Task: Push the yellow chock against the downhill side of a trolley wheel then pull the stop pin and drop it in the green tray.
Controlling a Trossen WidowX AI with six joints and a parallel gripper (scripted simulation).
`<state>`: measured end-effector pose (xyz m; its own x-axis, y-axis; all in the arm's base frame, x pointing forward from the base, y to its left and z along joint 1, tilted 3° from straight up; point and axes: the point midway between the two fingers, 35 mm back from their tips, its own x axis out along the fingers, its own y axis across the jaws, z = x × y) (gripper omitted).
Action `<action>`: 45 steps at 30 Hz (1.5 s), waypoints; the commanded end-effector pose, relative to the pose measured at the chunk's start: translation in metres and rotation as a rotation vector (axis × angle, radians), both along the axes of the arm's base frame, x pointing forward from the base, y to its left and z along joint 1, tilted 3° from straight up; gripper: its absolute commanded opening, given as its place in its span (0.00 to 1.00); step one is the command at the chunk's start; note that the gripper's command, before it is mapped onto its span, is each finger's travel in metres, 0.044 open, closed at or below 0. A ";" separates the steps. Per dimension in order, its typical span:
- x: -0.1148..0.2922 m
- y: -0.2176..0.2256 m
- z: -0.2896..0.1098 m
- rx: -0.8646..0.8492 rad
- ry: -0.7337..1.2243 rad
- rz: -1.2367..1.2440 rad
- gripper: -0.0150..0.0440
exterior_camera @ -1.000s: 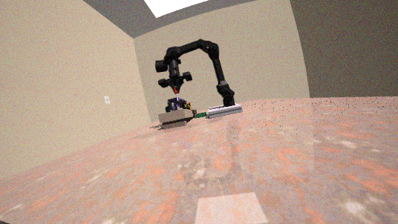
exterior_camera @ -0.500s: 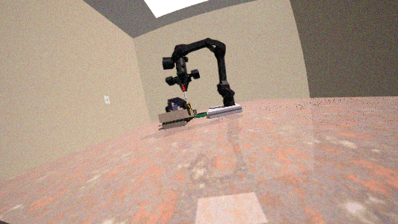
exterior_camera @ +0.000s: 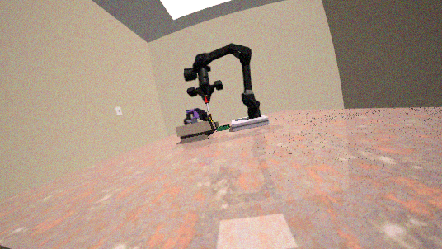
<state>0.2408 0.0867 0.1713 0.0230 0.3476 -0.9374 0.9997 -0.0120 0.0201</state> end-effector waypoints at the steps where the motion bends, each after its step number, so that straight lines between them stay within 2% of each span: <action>1: -0.001 -0.016 -0.004 0.002 0.005 0.003 0.25; 45: -0.005 -0.179 -0.044 -0.012 0.007 0.002 0.25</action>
